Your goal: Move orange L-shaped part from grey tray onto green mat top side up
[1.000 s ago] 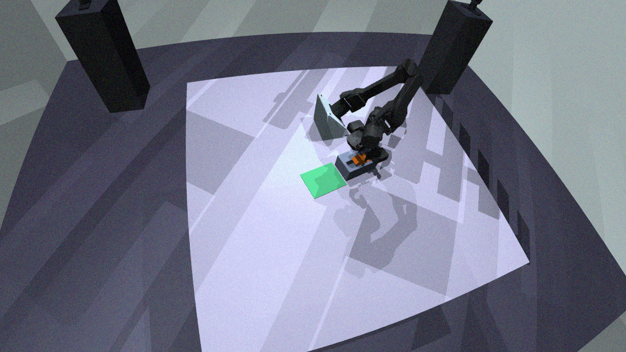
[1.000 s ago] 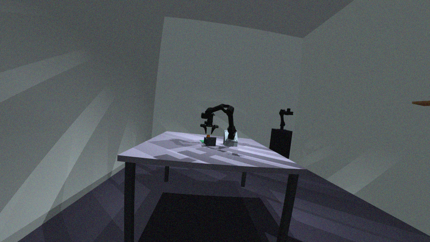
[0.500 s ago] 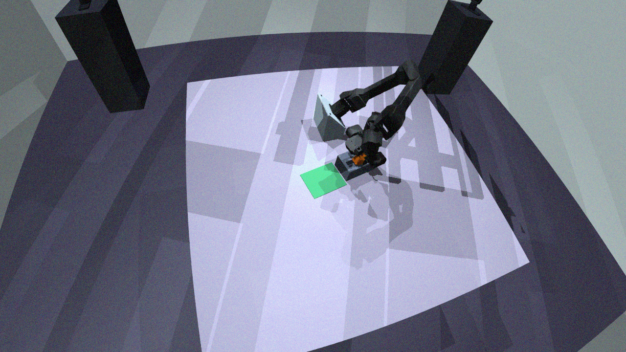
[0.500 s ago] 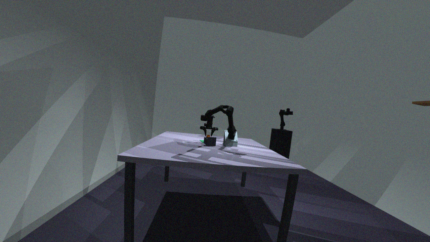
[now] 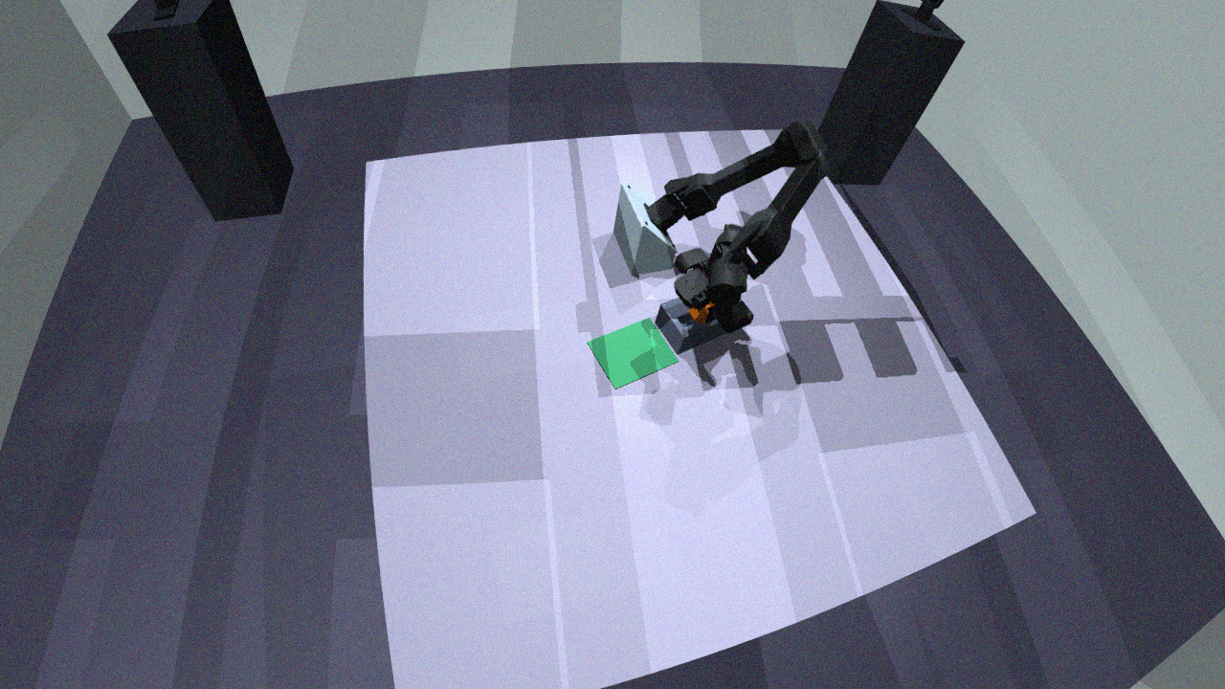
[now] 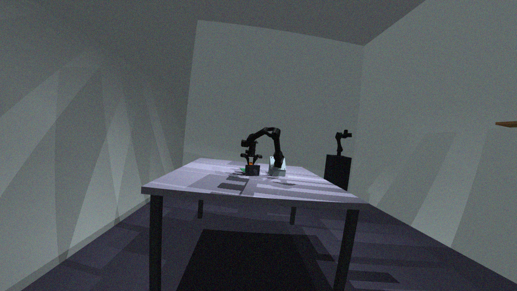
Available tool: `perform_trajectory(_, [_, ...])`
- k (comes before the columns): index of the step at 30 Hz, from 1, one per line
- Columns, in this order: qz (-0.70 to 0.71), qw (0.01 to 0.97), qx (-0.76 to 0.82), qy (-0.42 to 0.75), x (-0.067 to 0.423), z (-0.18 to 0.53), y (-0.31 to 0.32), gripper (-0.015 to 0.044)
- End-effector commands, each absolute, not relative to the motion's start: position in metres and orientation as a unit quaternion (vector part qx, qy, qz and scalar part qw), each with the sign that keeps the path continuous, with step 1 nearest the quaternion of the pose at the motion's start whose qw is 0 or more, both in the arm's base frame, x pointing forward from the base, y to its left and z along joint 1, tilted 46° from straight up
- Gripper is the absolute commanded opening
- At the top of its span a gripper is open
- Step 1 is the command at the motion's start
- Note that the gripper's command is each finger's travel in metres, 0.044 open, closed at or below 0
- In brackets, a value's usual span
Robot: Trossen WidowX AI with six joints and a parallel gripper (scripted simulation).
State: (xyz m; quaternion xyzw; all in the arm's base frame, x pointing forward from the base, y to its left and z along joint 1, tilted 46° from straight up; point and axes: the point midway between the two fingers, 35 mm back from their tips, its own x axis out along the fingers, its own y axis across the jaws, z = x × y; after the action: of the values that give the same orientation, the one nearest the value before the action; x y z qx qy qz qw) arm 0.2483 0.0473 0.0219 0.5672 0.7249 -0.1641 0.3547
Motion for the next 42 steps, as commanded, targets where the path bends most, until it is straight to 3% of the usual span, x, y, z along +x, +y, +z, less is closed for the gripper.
perform_trajectory(1, [-0.163,0.355,0.567,0.725,0.249,0.022,0.047,0.0116])
perform_trajectory(9, [-0.163,0.355,0.567,0.725,0.249,0.022,0.047,0.0062])
perform_trajectory(12, [-0.163,0.355,0.567,0.725,0.249,0.022,0.047,0.0000])
perform_trajectory(42, [-0.165,0.352,0.570,0.724,0.252,0.047,0.021,0.0000])
